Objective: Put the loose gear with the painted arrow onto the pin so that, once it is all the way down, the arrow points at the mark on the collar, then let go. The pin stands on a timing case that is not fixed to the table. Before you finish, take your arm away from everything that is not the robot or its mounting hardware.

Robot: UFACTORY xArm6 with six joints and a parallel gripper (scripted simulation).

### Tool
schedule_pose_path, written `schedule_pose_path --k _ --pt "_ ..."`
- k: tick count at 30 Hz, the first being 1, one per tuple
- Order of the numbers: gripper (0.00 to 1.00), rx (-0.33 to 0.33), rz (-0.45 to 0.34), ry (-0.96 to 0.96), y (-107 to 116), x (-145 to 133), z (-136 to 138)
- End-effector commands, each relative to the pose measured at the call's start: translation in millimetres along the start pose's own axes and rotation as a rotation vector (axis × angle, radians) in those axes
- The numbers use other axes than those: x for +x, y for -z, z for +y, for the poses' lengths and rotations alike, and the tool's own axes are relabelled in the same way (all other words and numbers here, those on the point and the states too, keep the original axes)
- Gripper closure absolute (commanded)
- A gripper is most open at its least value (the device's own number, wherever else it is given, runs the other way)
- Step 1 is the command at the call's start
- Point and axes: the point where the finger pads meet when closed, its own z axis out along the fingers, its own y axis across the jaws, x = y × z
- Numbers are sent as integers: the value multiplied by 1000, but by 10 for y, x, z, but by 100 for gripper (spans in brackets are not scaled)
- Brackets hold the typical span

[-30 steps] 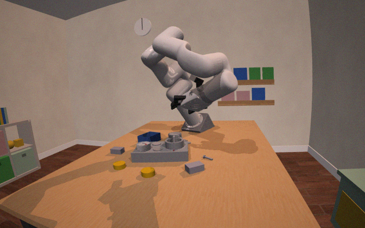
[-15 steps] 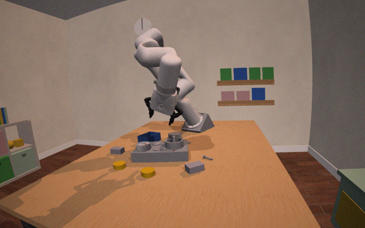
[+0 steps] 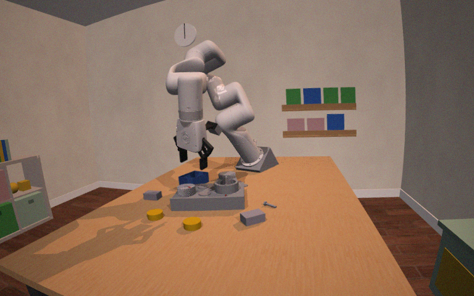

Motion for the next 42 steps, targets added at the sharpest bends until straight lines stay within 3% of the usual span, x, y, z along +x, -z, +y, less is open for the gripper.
schedule_pose_path --k 1,6,10,36,42 --pt "0 -85 -40 -53 -53 -80 -52" --pt "0 -168 -97 -137 -120 -191 -142" --pt "0 -198 -125 -173 -143 -242 -193" --pt "0 -199 -131 -145 -145 -248 -199" --pt "0 -189 -145 -4 -145 -248 -198"
